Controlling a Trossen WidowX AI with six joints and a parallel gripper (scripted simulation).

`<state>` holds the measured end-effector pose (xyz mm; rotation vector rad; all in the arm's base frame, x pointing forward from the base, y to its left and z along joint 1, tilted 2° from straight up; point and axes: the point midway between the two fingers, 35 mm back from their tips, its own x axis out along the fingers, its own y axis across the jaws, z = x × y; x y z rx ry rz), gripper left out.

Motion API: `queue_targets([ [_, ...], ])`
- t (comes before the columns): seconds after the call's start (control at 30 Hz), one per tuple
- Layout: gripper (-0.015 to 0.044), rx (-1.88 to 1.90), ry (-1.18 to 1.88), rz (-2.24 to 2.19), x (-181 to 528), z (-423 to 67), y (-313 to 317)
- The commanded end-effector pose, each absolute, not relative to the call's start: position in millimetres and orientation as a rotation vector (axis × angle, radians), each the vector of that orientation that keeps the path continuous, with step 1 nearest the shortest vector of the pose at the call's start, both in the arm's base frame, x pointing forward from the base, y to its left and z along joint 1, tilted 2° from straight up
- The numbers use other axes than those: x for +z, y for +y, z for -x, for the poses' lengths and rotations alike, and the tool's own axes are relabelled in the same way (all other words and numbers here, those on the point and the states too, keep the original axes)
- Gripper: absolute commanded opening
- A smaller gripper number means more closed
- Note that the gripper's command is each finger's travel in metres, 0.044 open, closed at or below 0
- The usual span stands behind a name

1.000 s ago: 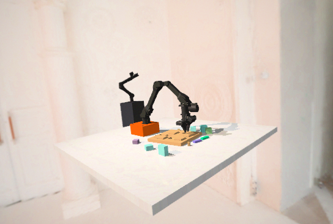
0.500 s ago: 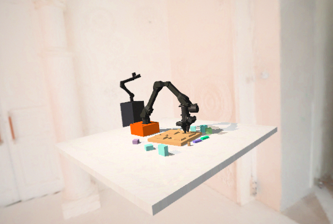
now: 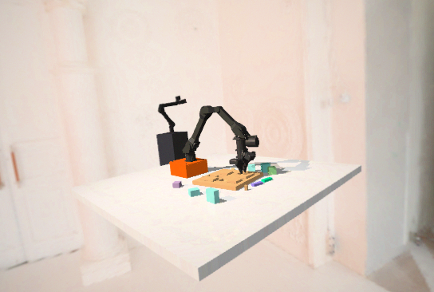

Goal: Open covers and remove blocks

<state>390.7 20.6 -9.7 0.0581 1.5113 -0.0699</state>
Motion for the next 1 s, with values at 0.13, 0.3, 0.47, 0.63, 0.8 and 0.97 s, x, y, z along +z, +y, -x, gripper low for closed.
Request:
queue_targets([
  [0.13,0.0144,-0.067,1.512,-0.052,-16.5,-390.9,20.2],
  [0.3,0.0144,-0.067,1.512,-0.052,-19.7,-391.0,20.2],
  [0.47,0.0110,-0.070,1.512,-0.058,-17.6,-391.0,20.5],
  [0.63,0.0080,-0.070,1.512,-0.058,-17.6,-391.0,20.5],
  [0.8,0.0080,-0.070,1.512,-0.058,-16.8,-391.0,20.5],
  [0.97,0.0080,-0.069,1.512,-0.057,-10.4,-390.8,20.6],
])
